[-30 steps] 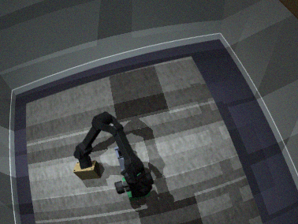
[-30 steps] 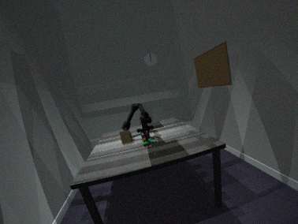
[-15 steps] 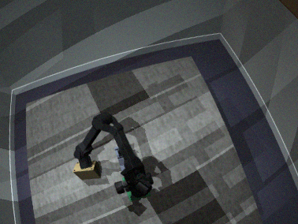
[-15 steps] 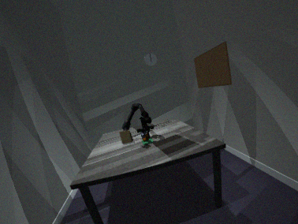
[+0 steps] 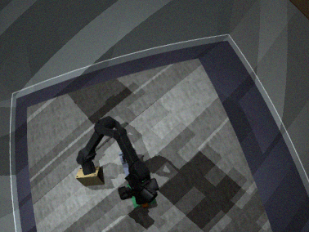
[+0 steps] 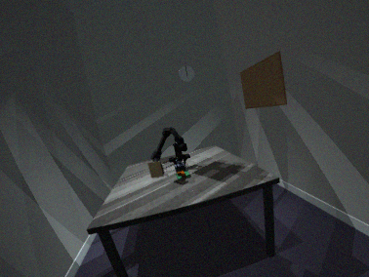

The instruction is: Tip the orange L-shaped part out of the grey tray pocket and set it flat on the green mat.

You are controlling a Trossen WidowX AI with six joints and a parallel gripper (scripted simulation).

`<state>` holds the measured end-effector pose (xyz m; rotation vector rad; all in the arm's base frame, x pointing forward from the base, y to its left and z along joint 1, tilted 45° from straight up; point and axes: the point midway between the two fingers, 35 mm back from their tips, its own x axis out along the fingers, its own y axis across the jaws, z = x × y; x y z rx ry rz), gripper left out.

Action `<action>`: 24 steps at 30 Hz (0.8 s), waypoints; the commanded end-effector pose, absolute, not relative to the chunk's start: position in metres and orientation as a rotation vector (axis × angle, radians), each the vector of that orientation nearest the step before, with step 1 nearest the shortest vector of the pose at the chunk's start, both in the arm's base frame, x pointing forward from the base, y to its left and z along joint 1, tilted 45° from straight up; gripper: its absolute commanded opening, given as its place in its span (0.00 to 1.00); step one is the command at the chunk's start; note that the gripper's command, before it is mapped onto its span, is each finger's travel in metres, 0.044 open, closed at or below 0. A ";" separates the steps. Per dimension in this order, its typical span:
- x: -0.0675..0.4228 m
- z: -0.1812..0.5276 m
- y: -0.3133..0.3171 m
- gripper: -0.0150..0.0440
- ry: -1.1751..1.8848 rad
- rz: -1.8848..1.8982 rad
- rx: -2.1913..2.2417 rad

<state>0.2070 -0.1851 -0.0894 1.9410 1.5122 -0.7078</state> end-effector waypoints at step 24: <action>0.193 -0.044 -0.233 0.93 1.463 -0.719 1.941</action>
